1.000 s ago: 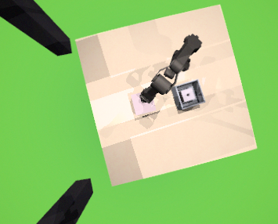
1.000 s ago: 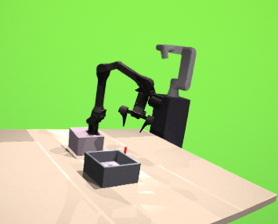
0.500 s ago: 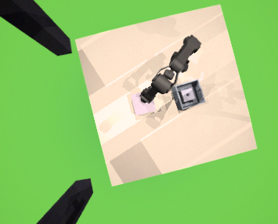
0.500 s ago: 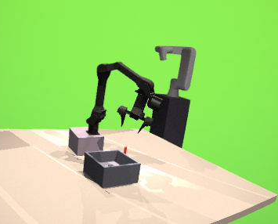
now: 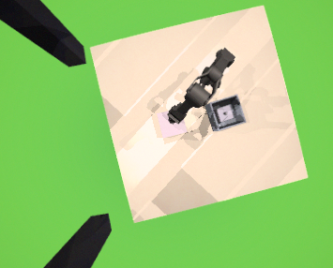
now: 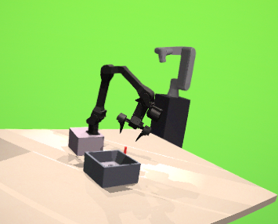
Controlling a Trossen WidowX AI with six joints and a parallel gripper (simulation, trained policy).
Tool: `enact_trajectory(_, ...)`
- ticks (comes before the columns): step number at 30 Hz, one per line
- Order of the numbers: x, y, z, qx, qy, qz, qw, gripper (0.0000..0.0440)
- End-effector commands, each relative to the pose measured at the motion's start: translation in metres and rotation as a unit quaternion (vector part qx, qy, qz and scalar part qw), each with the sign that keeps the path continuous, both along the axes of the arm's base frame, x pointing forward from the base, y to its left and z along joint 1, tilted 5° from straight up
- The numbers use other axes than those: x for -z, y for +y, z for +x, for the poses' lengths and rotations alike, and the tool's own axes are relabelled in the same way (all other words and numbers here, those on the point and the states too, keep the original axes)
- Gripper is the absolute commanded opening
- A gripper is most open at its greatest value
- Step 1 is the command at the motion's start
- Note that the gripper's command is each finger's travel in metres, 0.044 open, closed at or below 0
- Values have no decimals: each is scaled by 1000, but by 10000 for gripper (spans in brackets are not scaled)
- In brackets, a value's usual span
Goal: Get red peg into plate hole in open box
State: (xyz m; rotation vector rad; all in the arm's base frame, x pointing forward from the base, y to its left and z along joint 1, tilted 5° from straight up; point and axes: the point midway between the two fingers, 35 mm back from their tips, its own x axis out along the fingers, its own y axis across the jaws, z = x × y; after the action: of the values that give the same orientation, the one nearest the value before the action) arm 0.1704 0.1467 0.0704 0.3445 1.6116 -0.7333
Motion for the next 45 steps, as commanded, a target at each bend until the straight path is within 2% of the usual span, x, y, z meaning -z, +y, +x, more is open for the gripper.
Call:
enact_trajectory(1,9,0,0,5,1,-2,1000,440)
enact_trajectory(17,56,1,2,13,-11,-7,1000,434)
enact_trajectory(27,84,-4,1,9,-17,-10,1000,401)
enact_trajectory(30,91,-5,0,9,-16,-11,1000,347)
enact_trajectory(41,118,-17,-12,3,10,-34,999,66)
enact_trajectory(43,120,-18,-15,-2,15,-38,999,29)
enact_trajectory(45,119,-18,-14,-7,13,-39,999,16)
